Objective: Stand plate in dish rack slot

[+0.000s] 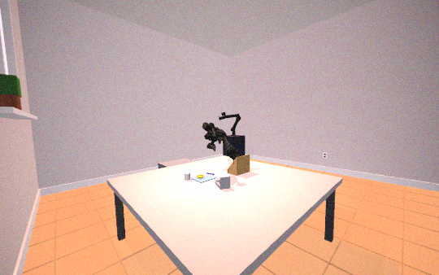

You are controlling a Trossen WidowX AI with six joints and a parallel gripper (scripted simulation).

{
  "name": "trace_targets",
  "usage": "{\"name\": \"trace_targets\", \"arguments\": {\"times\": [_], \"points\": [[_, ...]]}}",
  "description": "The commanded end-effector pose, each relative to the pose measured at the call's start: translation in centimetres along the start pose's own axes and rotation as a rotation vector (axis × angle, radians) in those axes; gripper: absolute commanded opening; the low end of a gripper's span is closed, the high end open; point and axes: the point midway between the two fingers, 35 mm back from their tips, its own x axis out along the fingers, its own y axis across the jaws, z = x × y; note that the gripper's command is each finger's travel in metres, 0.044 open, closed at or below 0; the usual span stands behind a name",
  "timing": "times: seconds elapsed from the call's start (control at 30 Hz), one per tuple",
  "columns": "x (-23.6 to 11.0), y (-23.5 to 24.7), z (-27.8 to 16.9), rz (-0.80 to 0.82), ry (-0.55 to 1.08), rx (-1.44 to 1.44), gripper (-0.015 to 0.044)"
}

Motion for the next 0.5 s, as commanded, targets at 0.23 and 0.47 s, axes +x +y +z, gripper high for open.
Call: {"name": "trace_targets", "arguments": {"times": [0.23,0.47], "points": [[4.0,-6.9,4.4,-0.333,0.079,-0.001,0.04],[5.7,-10.3,5.7,-0.497,0.15,-0.023,0.04]]}}
